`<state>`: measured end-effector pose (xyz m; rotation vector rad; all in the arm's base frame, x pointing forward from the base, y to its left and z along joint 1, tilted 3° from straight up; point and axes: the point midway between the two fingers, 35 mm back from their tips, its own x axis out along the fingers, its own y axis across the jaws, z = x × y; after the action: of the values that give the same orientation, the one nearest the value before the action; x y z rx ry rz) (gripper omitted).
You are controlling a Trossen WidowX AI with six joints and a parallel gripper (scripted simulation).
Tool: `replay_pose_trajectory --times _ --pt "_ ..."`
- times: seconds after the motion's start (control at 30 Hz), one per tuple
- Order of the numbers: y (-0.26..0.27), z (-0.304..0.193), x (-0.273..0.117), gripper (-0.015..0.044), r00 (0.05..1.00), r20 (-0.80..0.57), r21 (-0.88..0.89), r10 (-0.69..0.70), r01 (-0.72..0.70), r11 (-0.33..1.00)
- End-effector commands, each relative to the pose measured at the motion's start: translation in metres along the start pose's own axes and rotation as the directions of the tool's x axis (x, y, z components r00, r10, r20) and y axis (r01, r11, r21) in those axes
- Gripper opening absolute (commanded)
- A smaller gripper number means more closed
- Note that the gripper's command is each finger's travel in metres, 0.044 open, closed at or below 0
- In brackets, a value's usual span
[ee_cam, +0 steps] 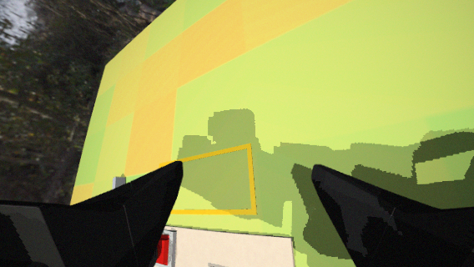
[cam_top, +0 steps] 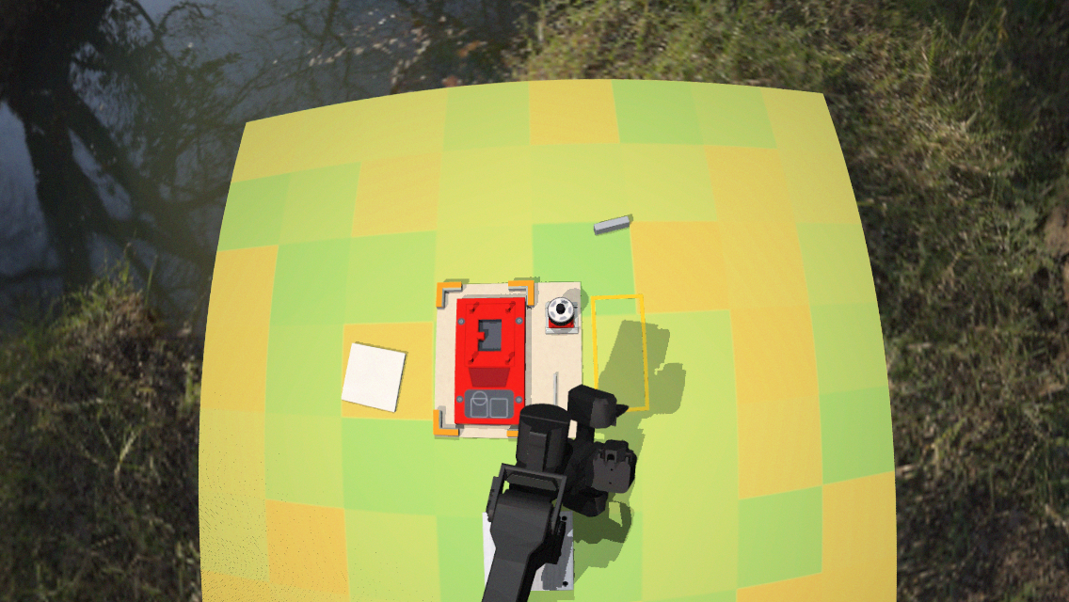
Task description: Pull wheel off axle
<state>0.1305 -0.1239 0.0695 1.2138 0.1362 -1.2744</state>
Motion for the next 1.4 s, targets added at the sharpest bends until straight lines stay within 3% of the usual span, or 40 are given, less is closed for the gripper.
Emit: replay_pose_trajectory --times 0.0,0.1,0.4,0.73,1.03,1.37 --pt "0.001 0.000 0.000 0.0374 1.000 -0.003 -0.008 -0.002 0.002 1.000" --pt "0.012 -0.002 -0.006 0.0300 0.999 -0.038 -0.116 -0.028 0.023 0.993" --pt "0.057 -0.013 -0.019 0.0300 0.976 -0.167 -0.504 -0.139 0.036 0.863" --pt "0.109 -0.036 -0.019 0.0300 0.916 -0.293 -0.807 -0.273 -0.084 0.585" --pt "0.149 -0.067 -0.006 0.0300 0.835 -0.384 -0.914 -0.394 -0.284 0.290" --pt "0.179 -0.108 0.019 0.0300 0.723 -0.457 -0.845 -0.518 -0.535 -0.001"
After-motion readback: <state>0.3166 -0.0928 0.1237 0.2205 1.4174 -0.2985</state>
